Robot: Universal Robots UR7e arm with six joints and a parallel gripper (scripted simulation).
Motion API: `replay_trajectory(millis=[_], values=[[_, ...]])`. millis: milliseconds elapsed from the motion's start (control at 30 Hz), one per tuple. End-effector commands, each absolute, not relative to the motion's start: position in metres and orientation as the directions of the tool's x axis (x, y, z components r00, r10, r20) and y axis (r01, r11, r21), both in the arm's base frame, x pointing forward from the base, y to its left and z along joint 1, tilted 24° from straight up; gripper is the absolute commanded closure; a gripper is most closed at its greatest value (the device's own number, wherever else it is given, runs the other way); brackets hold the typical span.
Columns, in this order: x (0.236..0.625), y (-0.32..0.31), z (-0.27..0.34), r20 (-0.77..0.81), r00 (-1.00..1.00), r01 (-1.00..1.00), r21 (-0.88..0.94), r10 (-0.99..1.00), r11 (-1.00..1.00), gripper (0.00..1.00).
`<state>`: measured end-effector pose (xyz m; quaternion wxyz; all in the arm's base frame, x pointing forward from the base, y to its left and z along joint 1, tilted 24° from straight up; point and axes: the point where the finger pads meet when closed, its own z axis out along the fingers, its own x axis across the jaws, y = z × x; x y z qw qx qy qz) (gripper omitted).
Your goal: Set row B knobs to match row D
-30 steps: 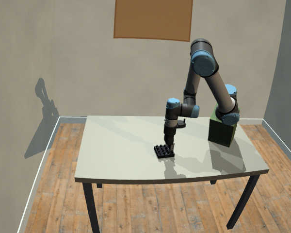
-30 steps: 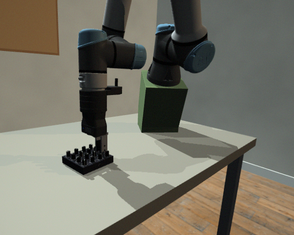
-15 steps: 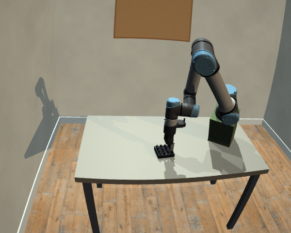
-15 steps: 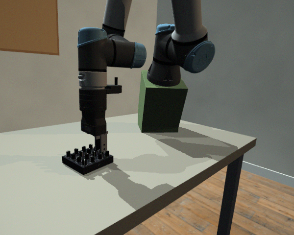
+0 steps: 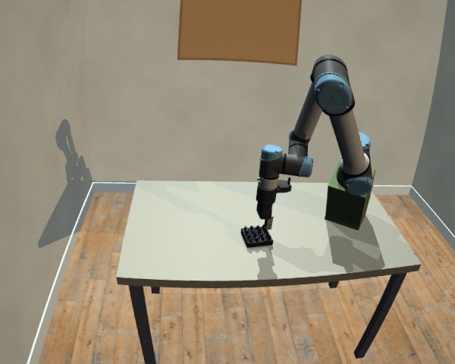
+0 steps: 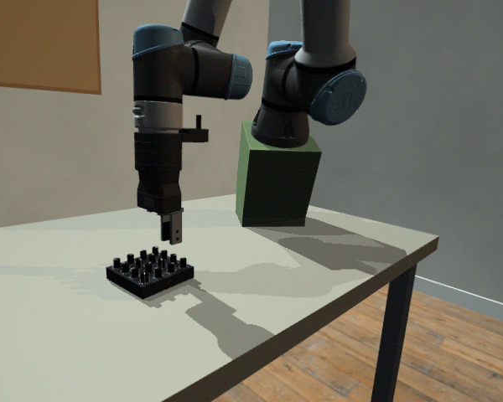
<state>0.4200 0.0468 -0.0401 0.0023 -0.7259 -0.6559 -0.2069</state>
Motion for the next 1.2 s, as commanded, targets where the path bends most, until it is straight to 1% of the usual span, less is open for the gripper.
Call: replay_trajectory(millis=[0,600,833,900,1167], values=[[0.4166,0.0459,-0.0362,0.306,0.055,0.955,0.262,0.95,-0.139,0.54],[0.4166,0.0463,-0.0361,0.312,0.076,0.954,0.254,0.947,-0.16,0.54],[0.4171,0.0461,-0.0338,0.34,0.188,0.938,0.217,0.921,-0.272,0.54],[0.4171,0.0461,-0.0338,0.34,0.188,0.938,0.217,0.921,-0.272,0.54],[0.4183,0.0461,-0.0301,0.377,0.381,0.877,0.141,0.844,-0.459,0.54]])
